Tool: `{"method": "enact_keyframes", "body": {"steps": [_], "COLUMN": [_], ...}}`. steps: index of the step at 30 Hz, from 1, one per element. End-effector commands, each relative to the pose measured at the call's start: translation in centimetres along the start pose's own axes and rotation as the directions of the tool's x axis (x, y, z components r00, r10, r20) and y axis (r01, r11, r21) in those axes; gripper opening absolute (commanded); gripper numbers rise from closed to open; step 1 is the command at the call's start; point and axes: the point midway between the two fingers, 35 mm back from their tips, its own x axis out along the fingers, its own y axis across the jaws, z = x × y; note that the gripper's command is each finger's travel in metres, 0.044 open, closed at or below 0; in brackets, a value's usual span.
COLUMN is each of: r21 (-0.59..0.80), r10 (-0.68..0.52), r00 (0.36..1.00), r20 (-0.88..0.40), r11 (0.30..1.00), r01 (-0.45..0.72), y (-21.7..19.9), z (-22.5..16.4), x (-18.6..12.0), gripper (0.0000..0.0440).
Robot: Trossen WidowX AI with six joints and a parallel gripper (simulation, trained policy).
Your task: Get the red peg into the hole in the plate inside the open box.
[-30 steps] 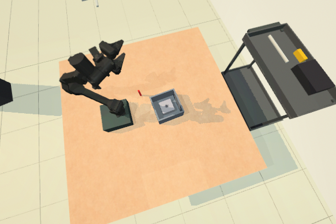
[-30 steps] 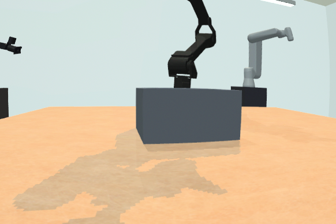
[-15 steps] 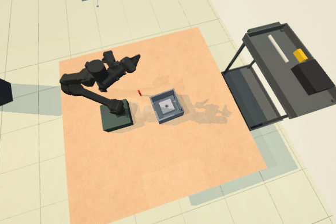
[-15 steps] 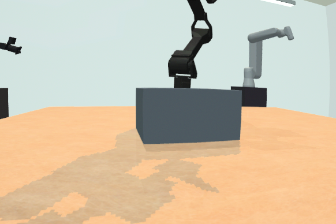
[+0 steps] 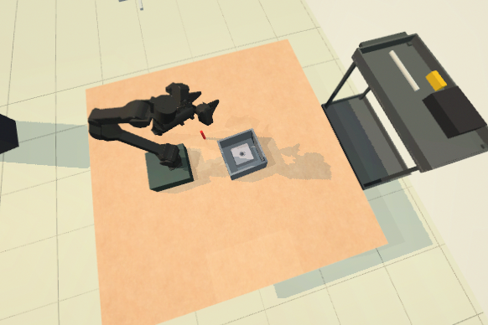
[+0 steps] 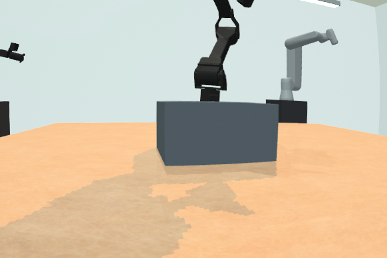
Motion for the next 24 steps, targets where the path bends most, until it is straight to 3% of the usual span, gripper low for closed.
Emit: {"method": "enact_keyframes", "body": {"steps": [1,11,24], "r21": [0.137,0.42,0.678], "r10": [0.015,0.081,0.21], "r00": [0.998,0.971,0.875], "r20": [-0.067,-0.225,-0.436], "r11": [0.99,0.907,0.716], "r01": [-0.005,0.022,0.166], "y": [0.0,0.7,2.8], "z": [-1.6,-5.1,-9.3], "x": [0.7,2.1,3.2], "gripper": [0.044,0.044,0.044]}}
